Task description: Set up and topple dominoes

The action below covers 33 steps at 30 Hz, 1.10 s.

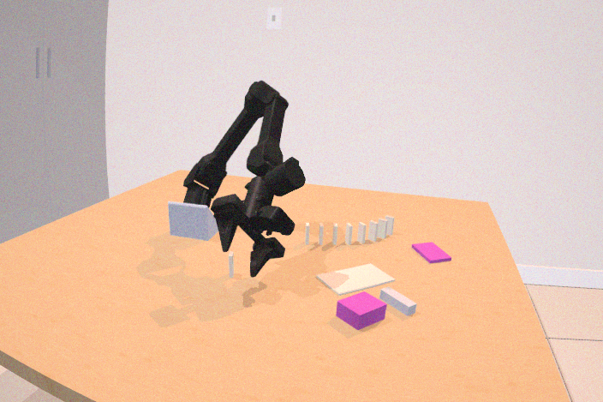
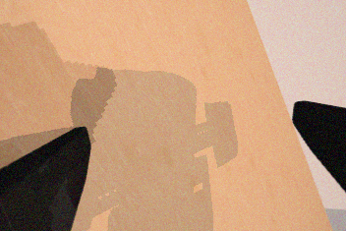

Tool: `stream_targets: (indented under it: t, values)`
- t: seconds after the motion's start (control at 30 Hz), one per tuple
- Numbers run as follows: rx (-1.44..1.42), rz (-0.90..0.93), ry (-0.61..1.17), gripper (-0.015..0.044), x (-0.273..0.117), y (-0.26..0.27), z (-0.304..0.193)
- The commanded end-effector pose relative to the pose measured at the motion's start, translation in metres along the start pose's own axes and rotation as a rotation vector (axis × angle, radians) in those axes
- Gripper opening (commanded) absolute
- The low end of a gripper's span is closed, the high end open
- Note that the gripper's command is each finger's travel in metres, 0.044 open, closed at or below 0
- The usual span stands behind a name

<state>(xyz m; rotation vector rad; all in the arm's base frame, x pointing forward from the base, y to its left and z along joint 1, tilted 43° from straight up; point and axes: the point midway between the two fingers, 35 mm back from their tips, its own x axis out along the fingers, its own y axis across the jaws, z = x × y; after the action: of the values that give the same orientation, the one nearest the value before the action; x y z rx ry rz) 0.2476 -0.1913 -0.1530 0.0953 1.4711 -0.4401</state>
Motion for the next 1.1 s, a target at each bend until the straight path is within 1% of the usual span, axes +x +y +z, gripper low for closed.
stream_targets:
  t: [0.0,0.13,0.17,0.37,0.97,1.07]
  values:
    - [-0.489,0.484,0.157,0.0440,-0.027,-0.027,-0.008]
    - [-0.575,0.664,0.126,0.0440,-0.039,-0.033,-0.017]
    - [-0.602,0.714,0.093,0.0440,-0.041,-0.037,-0.017]
    - [-0.617,0.959,0.099,0.0440,-0.072,-0.033,-0.037]
    - [-0.618,0.970,0.096,0.0440,-0.074,-0.032,-0.038]
    - [-0.618,0.970,0.096,0.0440,-0.065,-0.022,-0.042]
